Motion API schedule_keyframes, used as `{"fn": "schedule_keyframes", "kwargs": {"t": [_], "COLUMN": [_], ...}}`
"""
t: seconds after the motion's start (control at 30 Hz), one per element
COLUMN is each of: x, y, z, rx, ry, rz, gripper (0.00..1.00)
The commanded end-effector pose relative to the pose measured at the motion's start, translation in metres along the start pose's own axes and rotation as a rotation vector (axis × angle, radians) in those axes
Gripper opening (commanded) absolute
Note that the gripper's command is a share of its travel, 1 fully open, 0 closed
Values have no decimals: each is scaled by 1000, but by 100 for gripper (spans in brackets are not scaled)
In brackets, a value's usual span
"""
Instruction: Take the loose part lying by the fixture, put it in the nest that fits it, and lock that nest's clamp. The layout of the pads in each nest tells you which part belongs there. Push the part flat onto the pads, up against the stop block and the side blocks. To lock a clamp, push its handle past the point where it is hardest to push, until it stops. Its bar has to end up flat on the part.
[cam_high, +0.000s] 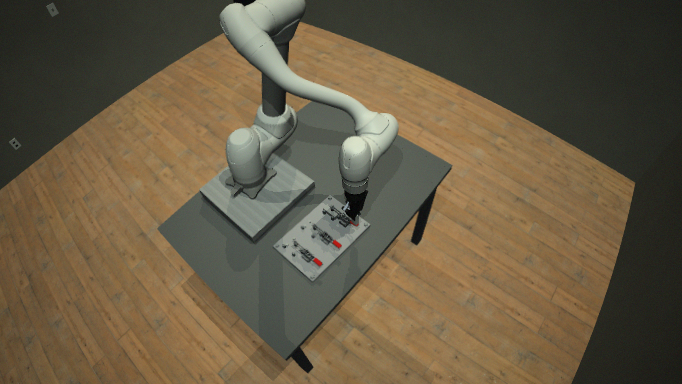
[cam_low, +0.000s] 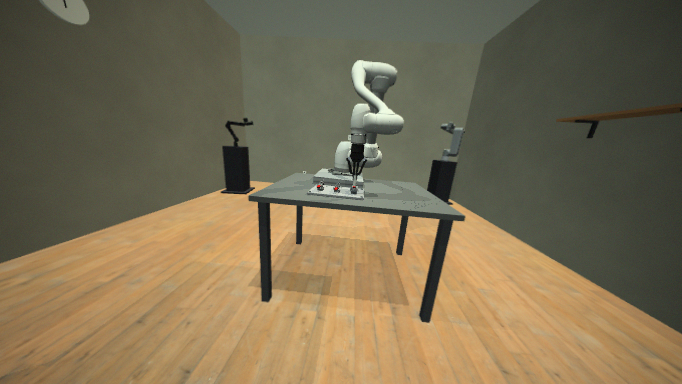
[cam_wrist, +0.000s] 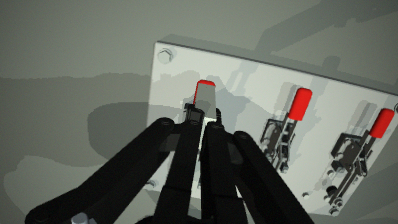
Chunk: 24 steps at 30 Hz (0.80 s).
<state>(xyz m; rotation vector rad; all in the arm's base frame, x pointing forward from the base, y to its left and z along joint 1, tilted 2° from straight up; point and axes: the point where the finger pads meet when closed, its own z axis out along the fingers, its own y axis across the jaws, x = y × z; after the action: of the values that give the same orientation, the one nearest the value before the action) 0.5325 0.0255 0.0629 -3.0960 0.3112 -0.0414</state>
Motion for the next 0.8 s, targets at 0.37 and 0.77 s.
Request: {"fn": "schedule_keyframes", "kwargs": {"t": [0.37, 0.77], "x": [0, 0], "y": [0, 0], "z": [2, 3], "rx": [0, 0], "ry": [0, 0], "rz": [0, 0], "gripper": [10, 10]}}
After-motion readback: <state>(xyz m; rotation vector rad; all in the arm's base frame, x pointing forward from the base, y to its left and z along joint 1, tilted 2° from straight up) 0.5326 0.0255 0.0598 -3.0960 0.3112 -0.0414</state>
